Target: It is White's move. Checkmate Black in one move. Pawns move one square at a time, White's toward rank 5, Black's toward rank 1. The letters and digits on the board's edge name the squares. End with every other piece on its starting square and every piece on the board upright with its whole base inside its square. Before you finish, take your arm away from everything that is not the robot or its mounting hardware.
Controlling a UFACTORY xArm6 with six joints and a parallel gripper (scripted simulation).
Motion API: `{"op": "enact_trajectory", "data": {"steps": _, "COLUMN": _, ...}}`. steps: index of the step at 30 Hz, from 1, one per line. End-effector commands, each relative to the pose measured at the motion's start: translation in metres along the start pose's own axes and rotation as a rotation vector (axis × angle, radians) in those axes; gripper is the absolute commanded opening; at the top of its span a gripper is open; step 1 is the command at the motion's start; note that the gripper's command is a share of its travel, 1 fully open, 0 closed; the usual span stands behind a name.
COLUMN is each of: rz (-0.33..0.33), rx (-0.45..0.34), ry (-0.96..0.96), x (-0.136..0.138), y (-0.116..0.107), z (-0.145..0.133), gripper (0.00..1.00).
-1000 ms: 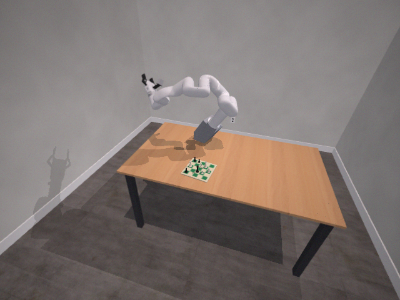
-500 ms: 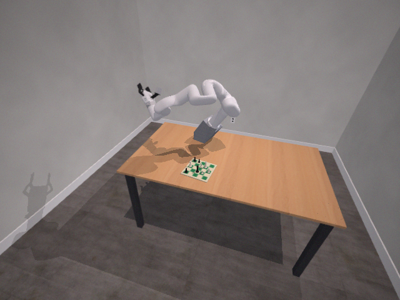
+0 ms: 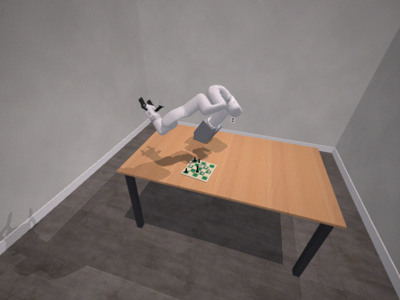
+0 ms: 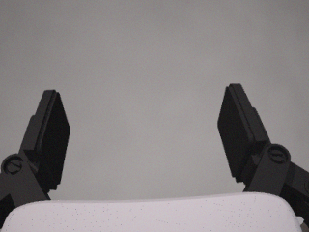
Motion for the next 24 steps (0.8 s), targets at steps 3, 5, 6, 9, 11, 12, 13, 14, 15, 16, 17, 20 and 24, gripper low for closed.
{"op": "enact_trajectory", "data": {"steps": 3, "rz": 0.018, "rx": -0.080, "ry": -0.003, "x": -0.032, "y": -0.089, "z": -0.001, "gripper": 1.00}}
{"op": "enact_trajectory", "data": {"steps": 5, "rz": 0.018, "rx": -0.080, "ry": -0.003, "x": -0.032, "y": -0.089, "z": -0.001, "gripper": 1.00}}
{"op": "enact_trajectory", "data": {"steps": 6, "rz": 0.018, "rx": -0.080, "ry": -0.003, "x": -0.034, "y": -0.095, "z": -0.001, "gripper": 1.00}}
{"op": "enact_trajectory", "data": {"steps": 9, "rz": 0.028, "rx": -0.126, "ry": -0.012, "x": -0.044, "y": -0.143, "z": 0.001, "gripper": 1.00}}
{"op": "enact_trajectory", "data": {"steps": 11, "rz": 0.038, "rx": -0.174, "ry": -0.023, "x": -0.047, "y": -0.174, "z": 0.004, "gripper": 1.00}}
{"op": "enact_trajectory", "data": {"steps": 12, "rz": 0.038, "rx": -0.174, "ry": -0.023, "x": -0.049, "y": -0.186, "z": 0.005, "gripper": 1.00}}
{"op": "enact_trajectory", "data": {"steps": 13, "rz": 0.038, "rx": -0.174, "ry": -0.023, "x": -0.050, "y": -0.191, "z": 0.006, "gripper": 1.00}}
{"op": "enact_trajectory", "data": {"steps": 14, "rz": 0.038, "rx": -0.174, "ry": -0.023, "x": -0.050, "y": -0.191, "z": 0.006, "gripper": 1.00}}
{"op": "enact_trajectory", "data": {"steps": 15, "rz": 0.049, "rx": -0.222, "ry": -0.037, "x": -0.051, "y": -0.220, "z": 0.010, "gripper": 1.00}}
{"op": "enact_trajectory", "data": {"steps": 16, "rz": 0.049, "rx": -0.222, "ry": -0.037, "x": -0.053, "y": -0.232, "z": 0.012, "gripper": 1.00}}
{"op": "enact_trajectory", "data": {"steps": 17, "rz": 0.049, "rx": -0.222, "ry": -0.037, "x": -0.053, "y": -0.238, "z": 0.013, "gripper": 1.00}}
{"op": "enact_trajectory", "data": {"steps": 20, "rz": 0.059, "rx": -0.271, "ry": -0.054, "x": -0.053, "y": -0.279, "z": 0.020, "gripper": 1.00}}
{"op": "enact_trajectory", "data": {"steps": 24, "rz": 0.070, "rx": -0.320, "ry": -0.073, "x": -0.051, "y": -0.323, "z": 0.031, "gripper": 1.00}}
Point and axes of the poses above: the point where the finger pads meet when closed, its own y axis out along the fingers, its own x axis across the jaws, z = x × y, the point moved 3 cm from there along -y, back along the fingers, and after that the axes turned 13 degrees about y, right-handed, at the moved point
